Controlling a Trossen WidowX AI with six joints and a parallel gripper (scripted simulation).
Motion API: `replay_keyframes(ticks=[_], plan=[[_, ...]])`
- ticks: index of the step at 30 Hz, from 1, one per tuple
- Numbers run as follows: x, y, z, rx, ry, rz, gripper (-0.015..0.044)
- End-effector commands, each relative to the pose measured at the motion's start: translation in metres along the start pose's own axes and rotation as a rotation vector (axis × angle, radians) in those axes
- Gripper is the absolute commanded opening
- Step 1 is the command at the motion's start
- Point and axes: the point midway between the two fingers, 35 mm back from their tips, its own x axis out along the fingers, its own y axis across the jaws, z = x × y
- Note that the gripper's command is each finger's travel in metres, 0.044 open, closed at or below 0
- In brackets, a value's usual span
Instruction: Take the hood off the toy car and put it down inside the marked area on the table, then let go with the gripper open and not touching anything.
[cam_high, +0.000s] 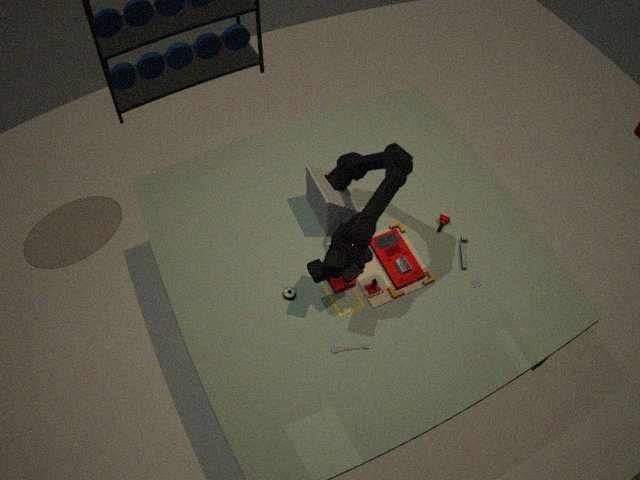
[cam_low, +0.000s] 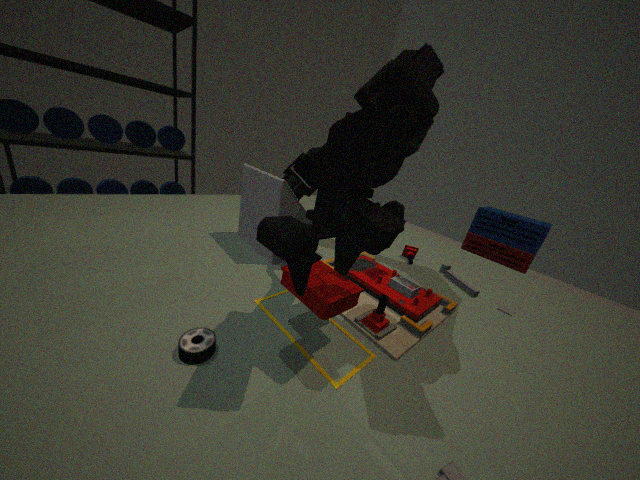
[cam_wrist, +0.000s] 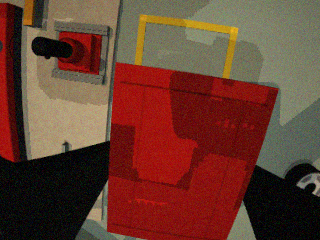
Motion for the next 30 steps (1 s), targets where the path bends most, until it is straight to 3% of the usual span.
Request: replay_keyframes(ticks=[1, 30], plan=[[0.005, 0.001, -0.001, 0.005, 0.003, 0.005, 0.0000], [0.026, 0.002, -0.001, 0.004, 0.003, 0.006, 0.0000]])
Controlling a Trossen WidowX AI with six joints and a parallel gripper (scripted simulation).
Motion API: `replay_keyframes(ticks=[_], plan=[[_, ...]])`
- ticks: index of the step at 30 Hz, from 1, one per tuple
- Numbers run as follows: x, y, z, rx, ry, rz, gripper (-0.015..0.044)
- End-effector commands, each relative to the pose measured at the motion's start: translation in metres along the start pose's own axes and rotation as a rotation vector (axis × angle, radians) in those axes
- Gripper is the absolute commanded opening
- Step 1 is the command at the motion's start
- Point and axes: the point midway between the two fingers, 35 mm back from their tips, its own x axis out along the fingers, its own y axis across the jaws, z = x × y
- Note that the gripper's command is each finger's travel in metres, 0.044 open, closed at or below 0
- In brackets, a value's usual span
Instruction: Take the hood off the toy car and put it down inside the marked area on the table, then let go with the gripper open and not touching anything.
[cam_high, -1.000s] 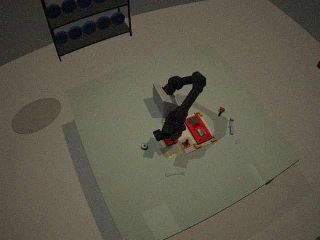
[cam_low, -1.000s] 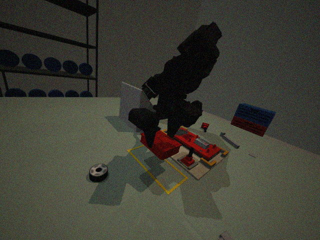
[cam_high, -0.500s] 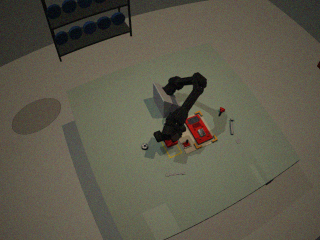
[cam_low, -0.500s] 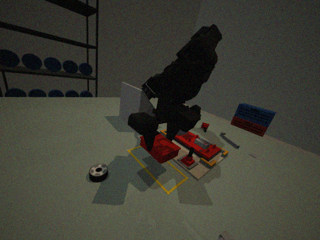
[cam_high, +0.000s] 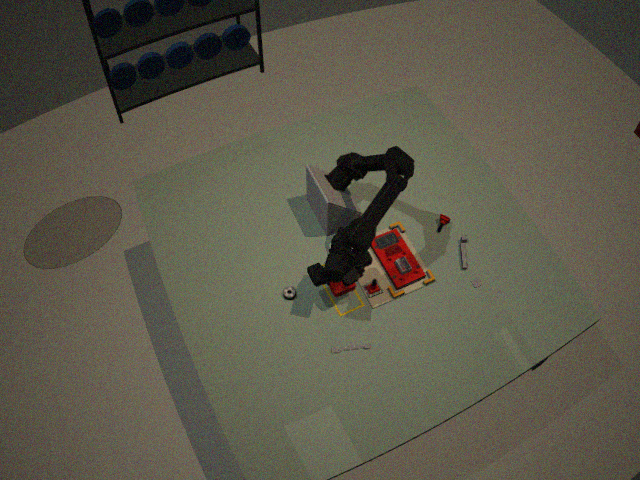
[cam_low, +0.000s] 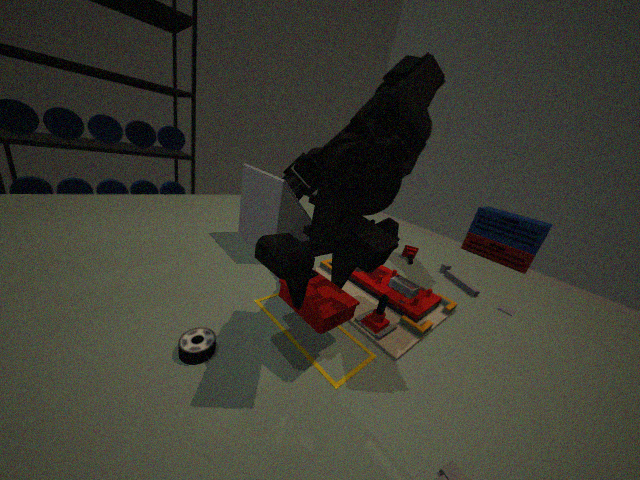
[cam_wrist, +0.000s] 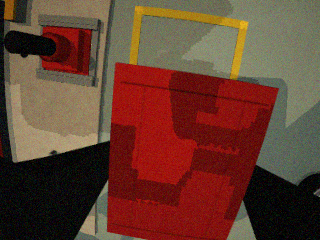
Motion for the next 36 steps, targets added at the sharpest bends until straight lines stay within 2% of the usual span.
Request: replay_keyframes(ticks=[1, 36], plan=[[0.005, 0.002, -0.001, 0.005, 0.003, 0.005, 0.0000], [0.025, 0.003, -0.003, 0.004, 0.003, 0.007, 0.0000]])
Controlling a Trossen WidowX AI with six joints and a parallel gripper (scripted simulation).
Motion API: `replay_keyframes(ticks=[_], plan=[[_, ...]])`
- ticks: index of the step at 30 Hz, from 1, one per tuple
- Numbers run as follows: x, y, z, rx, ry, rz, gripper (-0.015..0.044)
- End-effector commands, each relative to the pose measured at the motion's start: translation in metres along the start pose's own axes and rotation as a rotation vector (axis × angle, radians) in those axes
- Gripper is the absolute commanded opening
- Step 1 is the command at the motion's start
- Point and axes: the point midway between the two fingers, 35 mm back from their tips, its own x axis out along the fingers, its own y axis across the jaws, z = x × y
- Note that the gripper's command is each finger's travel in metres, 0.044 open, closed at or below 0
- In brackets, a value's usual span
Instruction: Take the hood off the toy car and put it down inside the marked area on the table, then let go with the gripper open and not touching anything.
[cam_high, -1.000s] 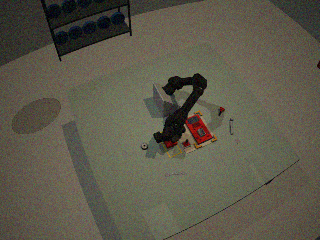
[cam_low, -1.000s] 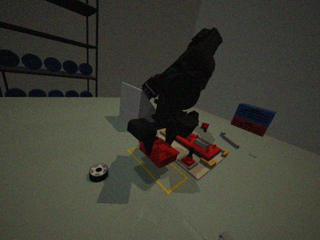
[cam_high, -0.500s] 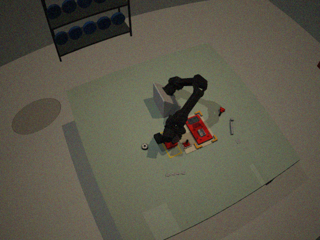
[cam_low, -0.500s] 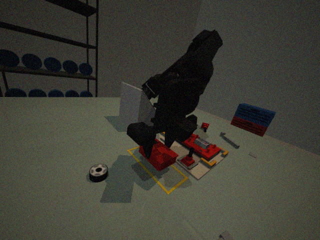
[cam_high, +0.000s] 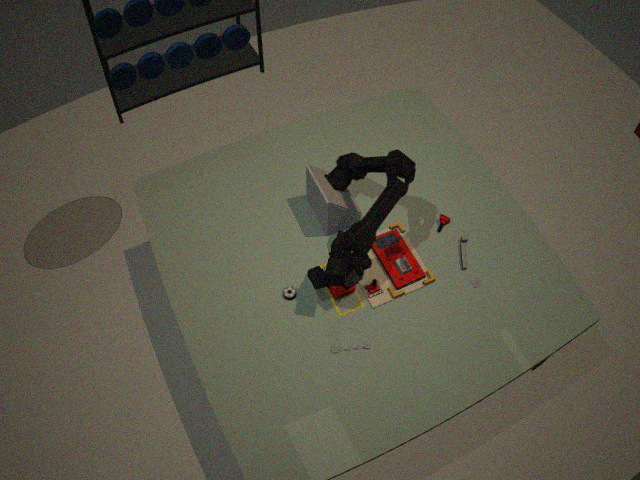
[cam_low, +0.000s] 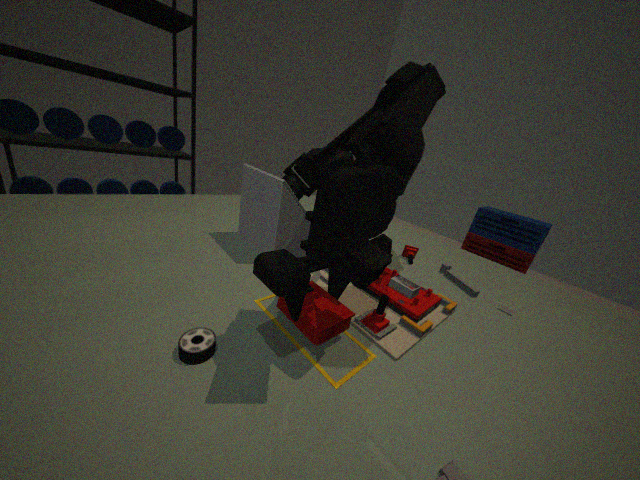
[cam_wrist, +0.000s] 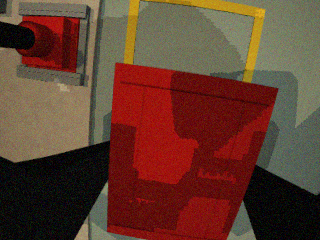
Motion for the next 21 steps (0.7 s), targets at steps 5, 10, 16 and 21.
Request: replay_keyframes(ticks=[5, 10, 16, 21], plan=[[0.0043, 0.0009, 0.0000, 0.004, 0.000, 0.003, 0.0000], [0.0068, 0.0009, 0.0000, 0.004, 0.000, 0.003, 0.0000], [0.0098, 0.0009, 0.0001, 0.004, 0.000, 0.003, 0.0000], [0.0123, 0.0010, 0.0001, 0.004, 0.000, 0.003, 0.0000]])
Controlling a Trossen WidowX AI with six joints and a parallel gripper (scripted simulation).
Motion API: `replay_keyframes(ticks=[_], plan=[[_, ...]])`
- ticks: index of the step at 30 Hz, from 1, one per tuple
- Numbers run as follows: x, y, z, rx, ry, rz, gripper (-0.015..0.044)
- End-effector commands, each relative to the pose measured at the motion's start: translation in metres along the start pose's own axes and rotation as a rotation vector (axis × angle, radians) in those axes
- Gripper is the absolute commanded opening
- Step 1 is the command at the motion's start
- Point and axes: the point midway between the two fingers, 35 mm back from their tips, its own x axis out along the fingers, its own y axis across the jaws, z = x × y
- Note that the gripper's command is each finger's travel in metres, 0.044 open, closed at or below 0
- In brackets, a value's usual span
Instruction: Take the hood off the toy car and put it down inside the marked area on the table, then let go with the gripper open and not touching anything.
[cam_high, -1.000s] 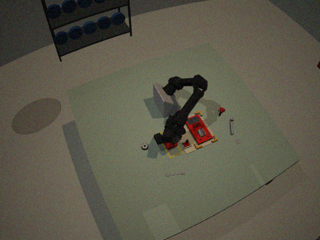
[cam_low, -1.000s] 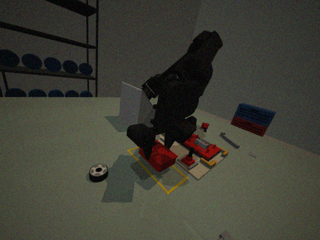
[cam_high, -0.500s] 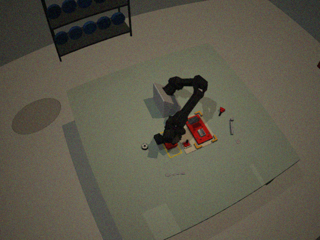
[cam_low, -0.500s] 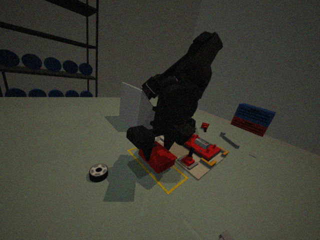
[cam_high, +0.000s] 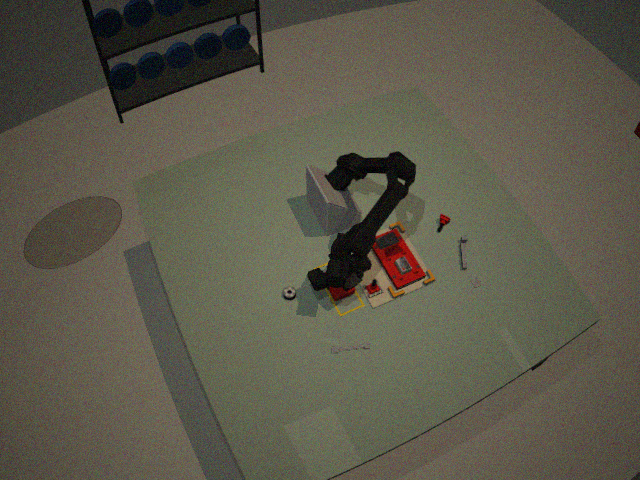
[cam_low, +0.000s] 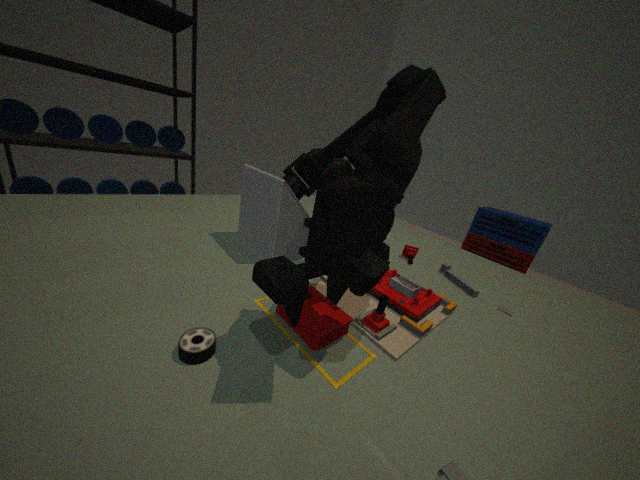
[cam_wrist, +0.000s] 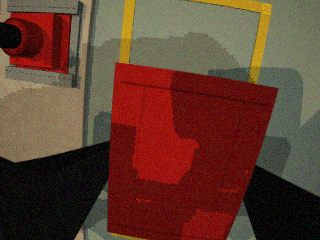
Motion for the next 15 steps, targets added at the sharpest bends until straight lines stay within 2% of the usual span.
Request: replay_keyframes(ticks=[1, 15], plan=[[0.0032, 0.0011, -0.0001, 0.003, 0.001, 0.003, 0.0000], [0.0101, 0.0013, -0.0002, 0.003, 0.001, 0.004, 0.0000]])
